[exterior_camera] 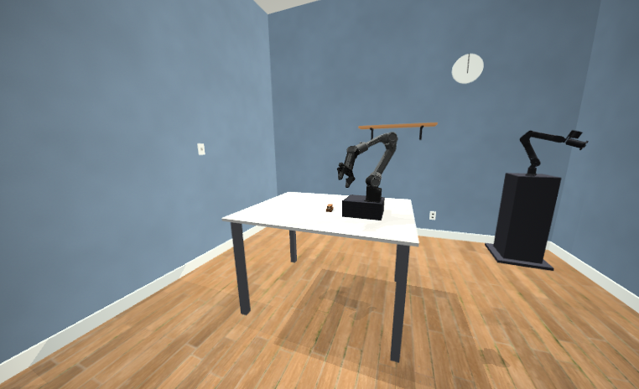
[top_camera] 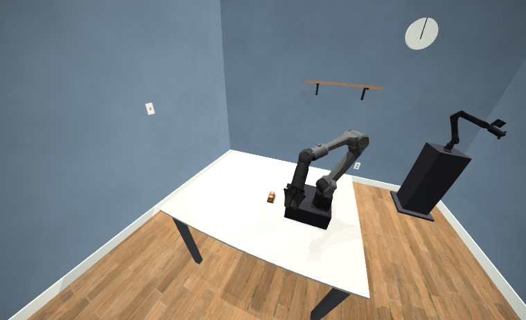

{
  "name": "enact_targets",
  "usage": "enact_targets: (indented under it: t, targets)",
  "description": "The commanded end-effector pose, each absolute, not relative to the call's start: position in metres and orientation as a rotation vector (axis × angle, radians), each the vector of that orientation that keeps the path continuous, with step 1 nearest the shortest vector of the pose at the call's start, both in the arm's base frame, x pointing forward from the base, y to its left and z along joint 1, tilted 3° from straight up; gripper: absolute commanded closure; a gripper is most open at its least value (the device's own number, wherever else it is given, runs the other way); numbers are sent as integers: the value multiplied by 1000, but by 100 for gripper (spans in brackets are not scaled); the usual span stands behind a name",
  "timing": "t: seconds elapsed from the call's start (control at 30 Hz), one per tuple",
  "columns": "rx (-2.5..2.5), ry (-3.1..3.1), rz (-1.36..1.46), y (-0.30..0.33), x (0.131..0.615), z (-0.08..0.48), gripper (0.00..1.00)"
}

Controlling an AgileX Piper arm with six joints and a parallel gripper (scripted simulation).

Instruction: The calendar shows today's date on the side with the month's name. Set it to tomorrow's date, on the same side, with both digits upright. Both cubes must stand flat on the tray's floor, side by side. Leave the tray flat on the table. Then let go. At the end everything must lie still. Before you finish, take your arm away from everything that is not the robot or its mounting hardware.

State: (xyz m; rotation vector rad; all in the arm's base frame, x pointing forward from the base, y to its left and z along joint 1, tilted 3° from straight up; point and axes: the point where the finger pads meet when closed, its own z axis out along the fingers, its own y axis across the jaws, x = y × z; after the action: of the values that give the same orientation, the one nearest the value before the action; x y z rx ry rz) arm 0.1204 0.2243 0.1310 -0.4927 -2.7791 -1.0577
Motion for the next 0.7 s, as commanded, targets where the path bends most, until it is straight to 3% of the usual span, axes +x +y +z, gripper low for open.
enact_targets:
  t: [0.0, 0.67]
  targets:
    - [-492, -2779, -1059, 224, 121, 131, 0]
    - [-455, -2831, -1020, 218, 133, 127, 0]
